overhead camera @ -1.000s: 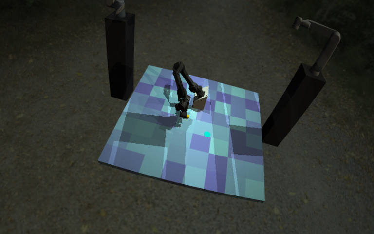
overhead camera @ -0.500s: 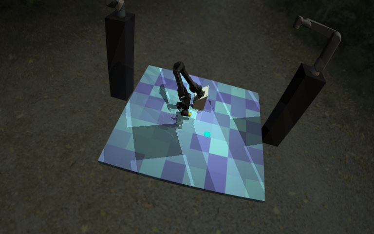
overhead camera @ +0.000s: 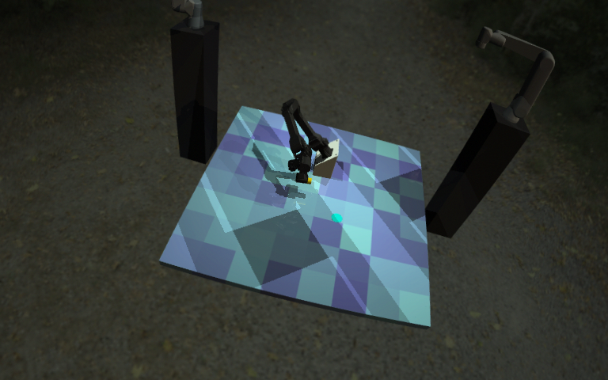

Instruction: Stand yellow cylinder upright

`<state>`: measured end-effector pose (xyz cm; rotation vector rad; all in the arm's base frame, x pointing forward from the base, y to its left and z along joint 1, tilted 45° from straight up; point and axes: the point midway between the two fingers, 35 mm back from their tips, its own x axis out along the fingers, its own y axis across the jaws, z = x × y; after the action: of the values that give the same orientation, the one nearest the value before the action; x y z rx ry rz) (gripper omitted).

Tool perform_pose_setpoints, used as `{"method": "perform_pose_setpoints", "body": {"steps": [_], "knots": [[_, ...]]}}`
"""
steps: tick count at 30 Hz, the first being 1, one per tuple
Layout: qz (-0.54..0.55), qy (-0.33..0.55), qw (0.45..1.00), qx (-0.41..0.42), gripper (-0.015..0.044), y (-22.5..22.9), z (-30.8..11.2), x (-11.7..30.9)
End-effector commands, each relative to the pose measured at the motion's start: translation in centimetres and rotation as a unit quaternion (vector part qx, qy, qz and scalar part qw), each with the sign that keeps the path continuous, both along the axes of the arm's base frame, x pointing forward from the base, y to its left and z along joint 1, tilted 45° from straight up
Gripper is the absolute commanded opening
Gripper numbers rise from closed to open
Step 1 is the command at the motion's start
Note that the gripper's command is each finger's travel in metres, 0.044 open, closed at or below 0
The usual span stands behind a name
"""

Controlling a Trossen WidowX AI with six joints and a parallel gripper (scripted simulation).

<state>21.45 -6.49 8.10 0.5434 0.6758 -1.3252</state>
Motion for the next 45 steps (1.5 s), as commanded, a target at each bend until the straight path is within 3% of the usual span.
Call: {"method": "perform_pose_setpoints", "body": {"steps": [1,14,29,45], "knots": [[-0.001,-0.01,1.0,-0.002,0.0105,0.7,1.2,0.1],[0.006,-0.006,1.0,-0.008,0.0105,2.2,3.1,-0.5],[0.156,0.123,0.98,-0.018,0.0105,5.4,2.4,2.6],[0.307,0.26,0.915,-0.038,0.0105,8.9,1.0,5.5]]}}
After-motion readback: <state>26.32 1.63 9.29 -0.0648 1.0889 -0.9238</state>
